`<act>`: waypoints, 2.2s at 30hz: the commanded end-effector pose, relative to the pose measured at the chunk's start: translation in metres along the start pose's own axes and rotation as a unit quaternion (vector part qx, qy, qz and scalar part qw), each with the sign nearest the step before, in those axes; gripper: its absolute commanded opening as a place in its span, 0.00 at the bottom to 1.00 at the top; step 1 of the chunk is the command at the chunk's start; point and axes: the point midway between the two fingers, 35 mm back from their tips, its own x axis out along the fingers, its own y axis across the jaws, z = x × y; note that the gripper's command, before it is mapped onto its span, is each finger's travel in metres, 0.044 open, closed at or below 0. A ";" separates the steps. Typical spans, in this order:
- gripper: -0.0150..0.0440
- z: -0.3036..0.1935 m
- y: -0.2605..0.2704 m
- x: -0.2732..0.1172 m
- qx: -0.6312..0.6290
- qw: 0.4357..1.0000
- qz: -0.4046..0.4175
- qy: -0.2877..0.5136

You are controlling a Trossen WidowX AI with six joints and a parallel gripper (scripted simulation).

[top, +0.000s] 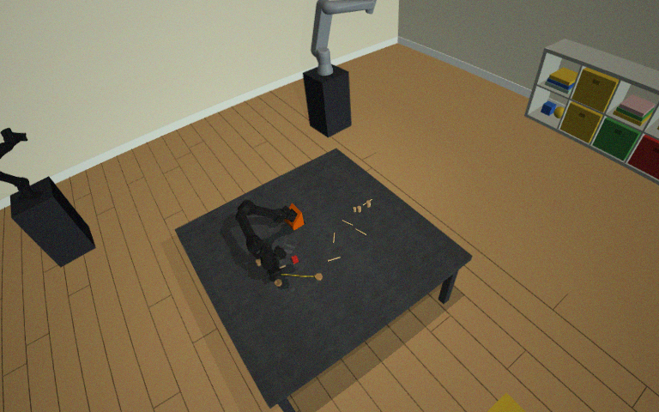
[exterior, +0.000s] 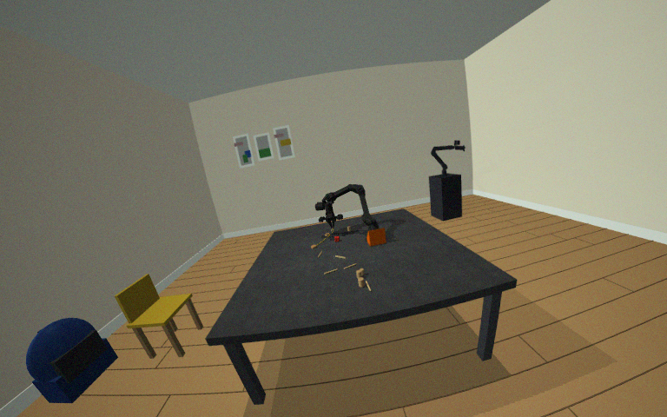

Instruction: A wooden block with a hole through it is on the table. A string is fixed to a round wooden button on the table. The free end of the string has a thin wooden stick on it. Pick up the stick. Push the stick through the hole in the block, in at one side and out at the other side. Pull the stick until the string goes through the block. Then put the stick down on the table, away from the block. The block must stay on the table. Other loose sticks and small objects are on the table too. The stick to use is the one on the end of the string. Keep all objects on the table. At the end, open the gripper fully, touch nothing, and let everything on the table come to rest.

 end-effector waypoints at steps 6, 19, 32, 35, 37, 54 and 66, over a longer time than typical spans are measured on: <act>0.25 -0.014 -0.001 -0.003 0.001 1.000 -0.004 0.002; 0.25 -0.024 0.000 -0.003 0.001 1.000 -0.004 0.008; 0.25 -0.020 0.009 0.006 0.001 1.000 -0.004 0.008; 0.25 -0.019 0.011 0.009 0.001 1.000 -0.004 0.008; 0.25 -0.018 0.013 0.010 0.001 1.000 -0.004 0.008; 0.25 -0.010 0.027 0.024 0.001 1.000 -0.004 0.008; 0.25 -0.004 0.037 0.034 0.000 1.000 -0.004 0.008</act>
